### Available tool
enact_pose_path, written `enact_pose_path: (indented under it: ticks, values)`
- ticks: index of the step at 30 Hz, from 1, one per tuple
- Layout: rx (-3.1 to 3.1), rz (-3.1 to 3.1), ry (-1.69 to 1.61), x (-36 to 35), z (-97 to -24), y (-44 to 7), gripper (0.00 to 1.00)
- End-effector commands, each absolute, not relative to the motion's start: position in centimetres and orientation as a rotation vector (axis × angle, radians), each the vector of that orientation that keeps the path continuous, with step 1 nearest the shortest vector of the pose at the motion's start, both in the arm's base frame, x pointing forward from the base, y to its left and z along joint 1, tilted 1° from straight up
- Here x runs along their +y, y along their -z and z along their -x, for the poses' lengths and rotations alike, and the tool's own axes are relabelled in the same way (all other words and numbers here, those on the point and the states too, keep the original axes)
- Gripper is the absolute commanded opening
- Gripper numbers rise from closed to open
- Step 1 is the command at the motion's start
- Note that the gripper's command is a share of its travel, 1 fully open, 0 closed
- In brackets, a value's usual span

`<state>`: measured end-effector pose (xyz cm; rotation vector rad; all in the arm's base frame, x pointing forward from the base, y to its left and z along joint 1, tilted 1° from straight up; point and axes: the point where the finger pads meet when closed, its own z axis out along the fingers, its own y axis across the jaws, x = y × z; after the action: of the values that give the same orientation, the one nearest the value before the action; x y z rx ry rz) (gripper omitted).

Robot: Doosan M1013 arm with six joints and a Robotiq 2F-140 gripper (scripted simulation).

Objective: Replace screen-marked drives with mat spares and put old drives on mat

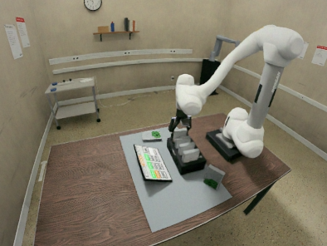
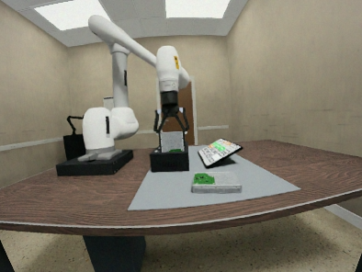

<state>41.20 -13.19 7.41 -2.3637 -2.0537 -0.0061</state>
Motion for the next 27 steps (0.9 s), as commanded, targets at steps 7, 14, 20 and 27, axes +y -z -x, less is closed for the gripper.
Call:
enact_pose_path:
  ticks: [7,14,20,27]
  values:
    - [-2.054,2.365,0.007,-13.2,-41.2,-8.0,0.10]
    - [-2.054,2.365,0.007,-13.2,-41.2,-8.9,0.10]
    - [-2.054,2.365,0.007,-13.2,-41.3,-9.7,0.10]
    - [-2.054,2.365,0.007,-13.2,-41.3,-11.4,0.10]
